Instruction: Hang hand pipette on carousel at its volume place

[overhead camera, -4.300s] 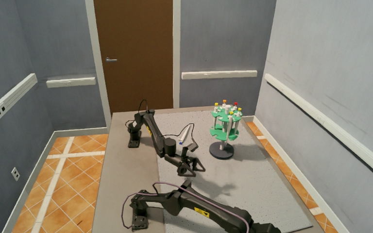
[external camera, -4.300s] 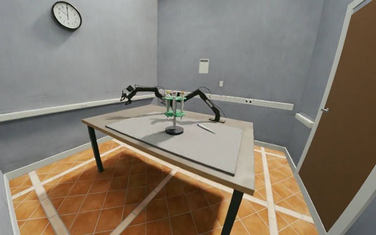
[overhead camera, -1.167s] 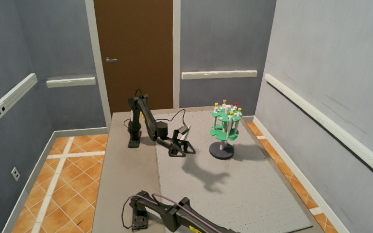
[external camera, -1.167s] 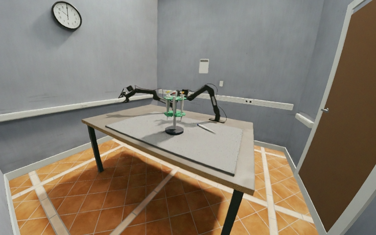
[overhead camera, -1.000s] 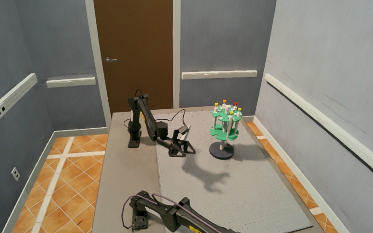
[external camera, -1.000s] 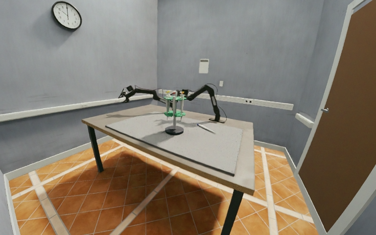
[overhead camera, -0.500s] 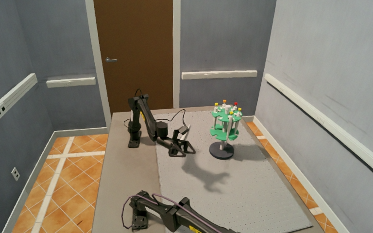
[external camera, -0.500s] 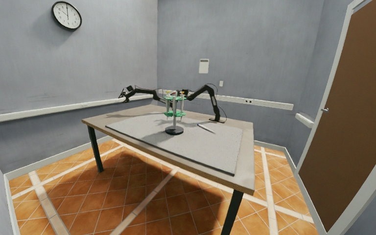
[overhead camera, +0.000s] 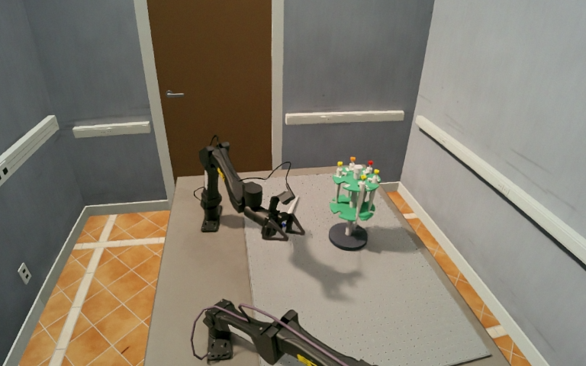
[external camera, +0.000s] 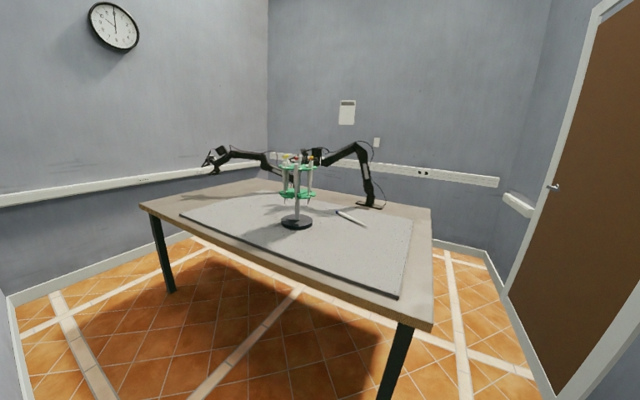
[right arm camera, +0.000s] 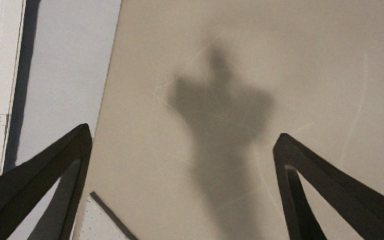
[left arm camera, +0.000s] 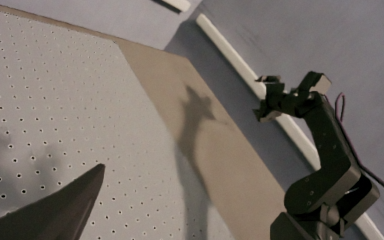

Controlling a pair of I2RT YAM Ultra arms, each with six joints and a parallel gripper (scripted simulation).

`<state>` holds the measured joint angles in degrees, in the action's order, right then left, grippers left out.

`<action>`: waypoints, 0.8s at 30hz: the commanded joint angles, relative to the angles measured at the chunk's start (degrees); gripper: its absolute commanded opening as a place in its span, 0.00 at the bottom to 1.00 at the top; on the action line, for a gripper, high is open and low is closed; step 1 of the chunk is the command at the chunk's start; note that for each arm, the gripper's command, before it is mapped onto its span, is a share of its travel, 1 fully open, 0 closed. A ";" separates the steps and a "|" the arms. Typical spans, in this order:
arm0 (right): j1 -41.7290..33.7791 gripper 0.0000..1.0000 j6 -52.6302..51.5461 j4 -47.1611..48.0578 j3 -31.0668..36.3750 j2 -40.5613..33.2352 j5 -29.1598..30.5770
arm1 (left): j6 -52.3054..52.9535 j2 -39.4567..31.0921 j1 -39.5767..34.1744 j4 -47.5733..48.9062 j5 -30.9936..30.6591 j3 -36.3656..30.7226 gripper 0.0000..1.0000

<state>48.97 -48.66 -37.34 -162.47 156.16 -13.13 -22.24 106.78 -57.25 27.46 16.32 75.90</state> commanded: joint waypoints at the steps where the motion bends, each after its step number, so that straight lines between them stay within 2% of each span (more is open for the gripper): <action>1: 0.30 1.00 0.49 1.08 -1.76 -0.31 -0.32 | 3.51 -6.86 -0.12 -11.27 -2.41 3.30 1.00; 5: 0.30 1.00 0.49 1.08 -1.76 -0.31 -0.32 | 6.71 -12.82 0.76 -23.78 -4.93 4.79 1.00; 7: 0.30 1.00 0.49 1.08 -1.76 -0.31 -0.32 | 6.71 -12.82 0.76 -23.78 -4.93 4.79 1.00; 8: 0.30 1.00 0.49 1.08 -1.76 -0.31 -0.32 | 7.26 -12.17 0.95 -29.97 -5.87 6.94 1.00; 10: 0.30 1.00 0.49 1.08 -1.76 -0.31 -0.32 | 7.45 -16.11 -0.49 -32.34 -5.55 6.89 1.00; 15: 0.30 1.00 0.49 1.08 -1.76 -0.31 -0.32 | 7.20 -13.90 -0.25 -35.94 -5.43 8.89 1.00; 17: 0.30 1.00 0.49 1.08 -1.76 -0.31 -0.32 | 8.86 -17.79 0.69 -41.56 -6.73 10.24 1.00; 21: 0.30 1.00 0.49 1.08 -1.76 -0.31 -0.32 | 10.63 -21.31 0.38 -49.96 -7.91 11.71 1.00; 24: 0.30 1.00 0.49 1.08 -1.76 -0.31 -0.32 | 10.62 -22.33 -0.27 -51.27 -7.89 11.57 1.00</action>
<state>48.97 -48.66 -37.34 -162.47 156.16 -13.13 -12.99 86.96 -57.21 -18.20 9.37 85.60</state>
